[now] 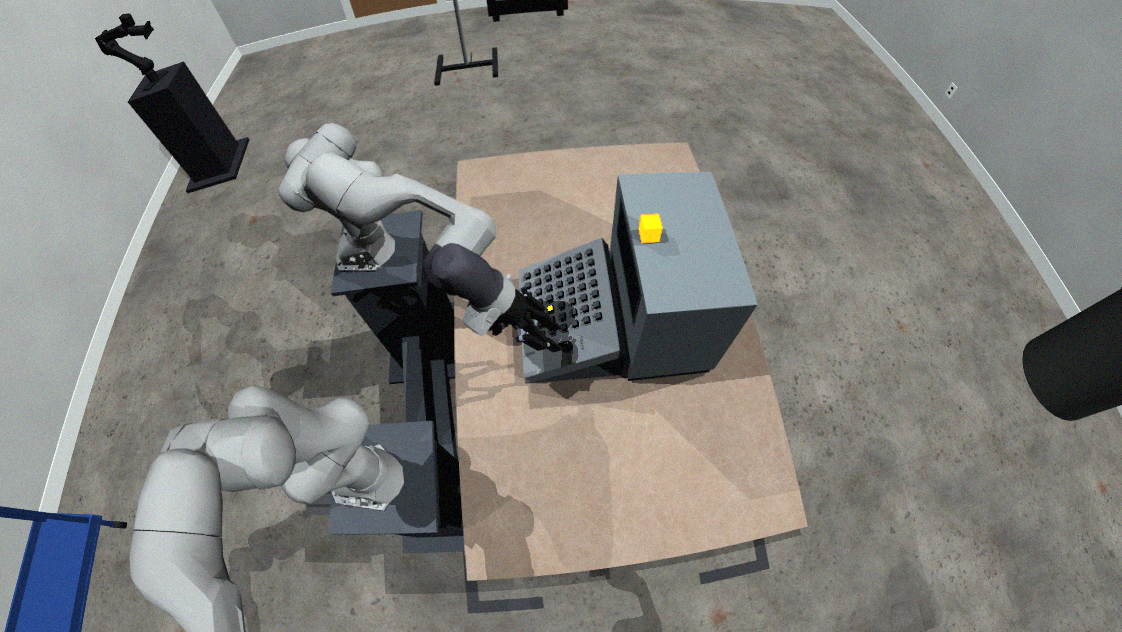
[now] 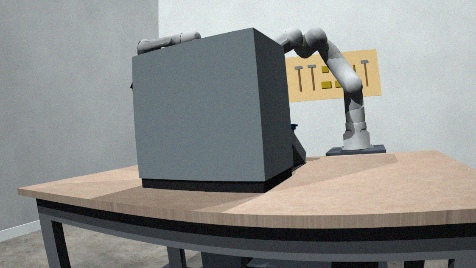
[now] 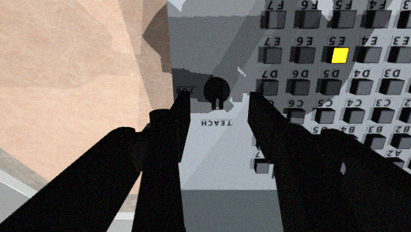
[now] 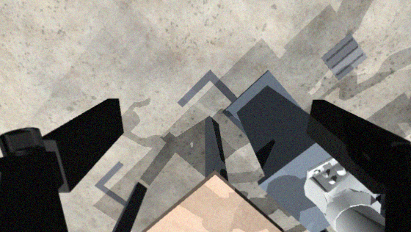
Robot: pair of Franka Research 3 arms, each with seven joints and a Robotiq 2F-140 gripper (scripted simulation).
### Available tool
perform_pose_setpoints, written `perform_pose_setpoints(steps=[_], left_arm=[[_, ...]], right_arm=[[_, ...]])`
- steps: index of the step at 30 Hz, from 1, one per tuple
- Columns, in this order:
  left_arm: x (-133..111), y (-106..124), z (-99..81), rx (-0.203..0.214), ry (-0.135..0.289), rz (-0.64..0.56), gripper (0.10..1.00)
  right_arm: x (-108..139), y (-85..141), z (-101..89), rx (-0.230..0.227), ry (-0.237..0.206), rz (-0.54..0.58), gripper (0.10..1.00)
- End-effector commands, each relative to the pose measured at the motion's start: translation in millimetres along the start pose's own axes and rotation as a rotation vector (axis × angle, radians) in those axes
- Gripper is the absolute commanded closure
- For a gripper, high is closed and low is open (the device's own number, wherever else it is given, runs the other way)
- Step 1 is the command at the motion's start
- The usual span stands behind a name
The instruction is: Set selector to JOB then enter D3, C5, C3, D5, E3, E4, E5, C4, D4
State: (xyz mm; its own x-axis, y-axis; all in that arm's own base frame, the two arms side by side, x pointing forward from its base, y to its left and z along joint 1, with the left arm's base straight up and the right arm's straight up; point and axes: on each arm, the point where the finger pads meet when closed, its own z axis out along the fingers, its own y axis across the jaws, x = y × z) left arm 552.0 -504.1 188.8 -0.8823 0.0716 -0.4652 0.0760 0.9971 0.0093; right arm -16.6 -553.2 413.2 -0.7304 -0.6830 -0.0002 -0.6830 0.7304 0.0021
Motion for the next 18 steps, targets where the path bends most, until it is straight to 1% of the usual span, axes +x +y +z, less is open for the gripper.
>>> perform_pose_setpoints(steps=[1, 18], left_arm=[[0.1, -0.3, -0.4, 0.000, 0.001, -0.021, 0.699], [0.1, -0.3, 1.3, 0.000, 0.001, -0.021, 0.699]], right_arm=[[0.6, -1.0, 0.2, 0.002, 0.000, -0.004, 0.098], [0.6, -1.0, 0.2, 0.002, 0.000, -0.004, 0.098]])
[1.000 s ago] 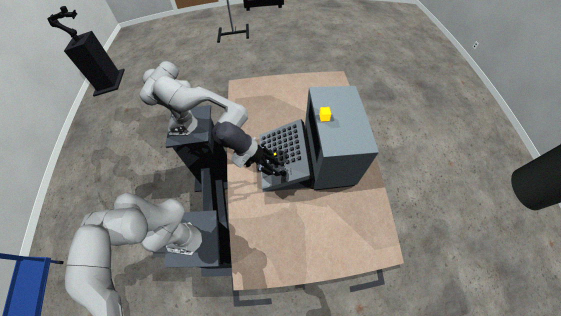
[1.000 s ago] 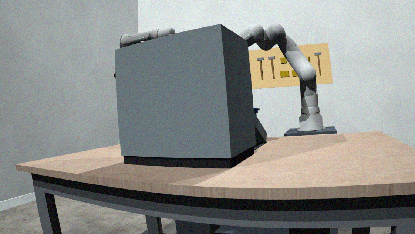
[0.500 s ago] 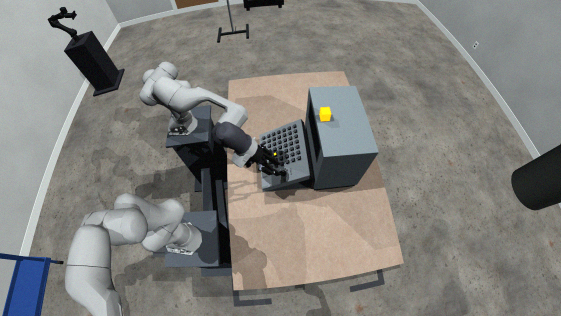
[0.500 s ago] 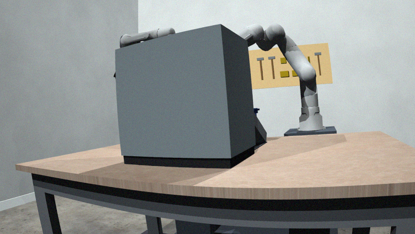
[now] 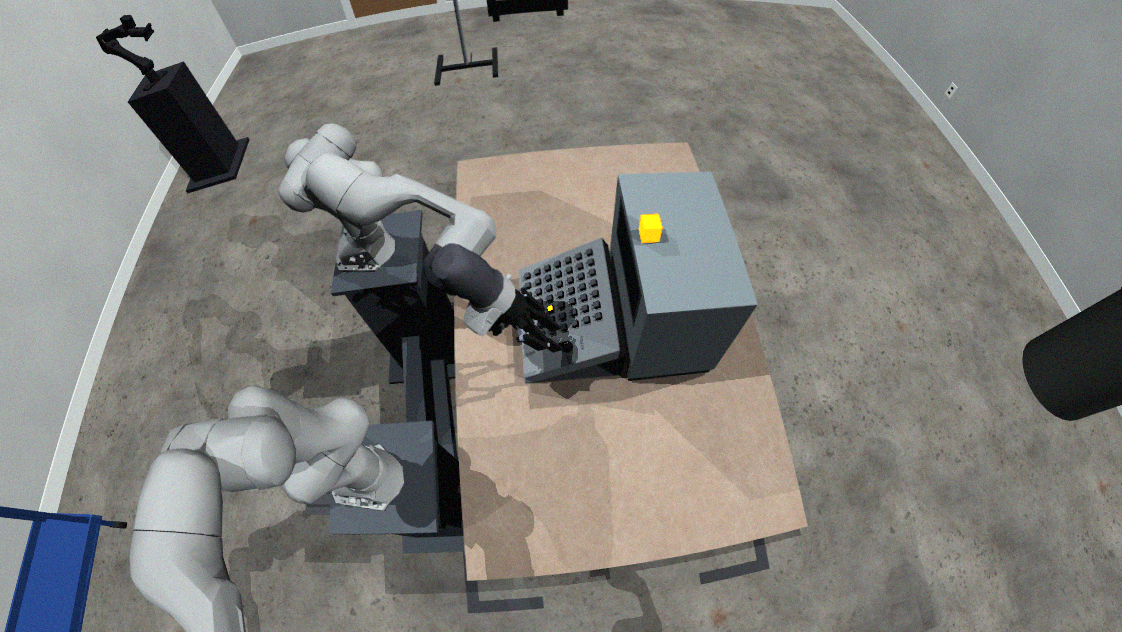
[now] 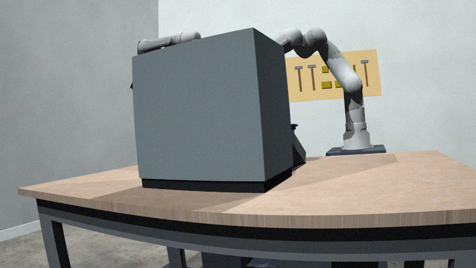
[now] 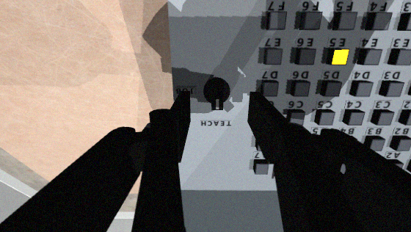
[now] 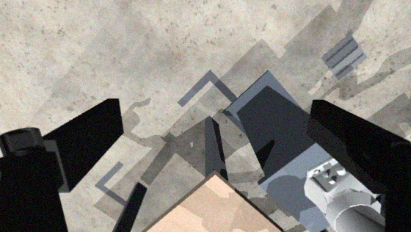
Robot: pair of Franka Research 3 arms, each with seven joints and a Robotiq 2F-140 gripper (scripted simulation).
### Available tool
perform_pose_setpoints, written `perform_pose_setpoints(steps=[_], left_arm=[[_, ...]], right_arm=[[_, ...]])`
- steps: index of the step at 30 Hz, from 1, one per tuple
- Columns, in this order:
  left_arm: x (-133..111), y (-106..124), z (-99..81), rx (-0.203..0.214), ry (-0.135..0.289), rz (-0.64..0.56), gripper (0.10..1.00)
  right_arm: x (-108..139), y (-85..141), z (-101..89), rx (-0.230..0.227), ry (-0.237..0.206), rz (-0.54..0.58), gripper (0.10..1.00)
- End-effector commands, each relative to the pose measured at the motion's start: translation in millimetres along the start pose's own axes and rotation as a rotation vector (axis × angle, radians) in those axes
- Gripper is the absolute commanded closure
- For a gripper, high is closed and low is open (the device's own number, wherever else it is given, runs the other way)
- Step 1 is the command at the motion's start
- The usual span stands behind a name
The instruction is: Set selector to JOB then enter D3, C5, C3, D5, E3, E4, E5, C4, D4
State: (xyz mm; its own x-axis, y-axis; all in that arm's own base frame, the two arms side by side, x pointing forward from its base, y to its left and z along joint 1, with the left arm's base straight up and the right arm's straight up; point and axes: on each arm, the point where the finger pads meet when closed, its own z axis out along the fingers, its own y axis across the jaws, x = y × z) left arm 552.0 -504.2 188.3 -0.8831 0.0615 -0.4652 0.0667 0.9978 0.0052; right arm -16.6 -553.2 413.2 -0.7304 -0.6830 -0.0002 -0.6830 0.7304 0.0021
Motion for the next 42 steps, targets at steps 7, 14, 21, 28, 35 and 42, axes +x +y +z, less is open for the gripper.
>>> perform_pose_setpoints(steps=[7, 14, 21, 28, 35, 42], left_arm=[[0, 0, 4.4, 0.000, 0.001, -0.011, 0.699], [0, 0, 12.0, 0.000, 0.001, -0.011, 0.699], [0, 0, 17.9, 0.000, 0.001, -0.011, 0.699], [0, 0, 24.6, 0.000, 0.001, -0.011, 0.699], [0, 0, 27.8, 0.000, 0.001, -0.011, 0.699], [0, 0, 28.1, 0.000, 0.001, -0.011, 0.699]], right_arm=[[1, -1, 0.2, 0.002, 0.000, -0.004, 0.098], [1, -1, 0.2, 0.002, 0.000, -0.004, 0.098], [1, -1, 0.2, 0.002, 0.000, -0.004, 0.098], [1, -1, 0.2, 0.002, 0.000, -0.004, 0.098], [1, -1, 0.2, 0.002, 0.000, -0.004, 0.098], [1, -1, 0.2, 0.002, 0.000, -0.004, 0.098]])
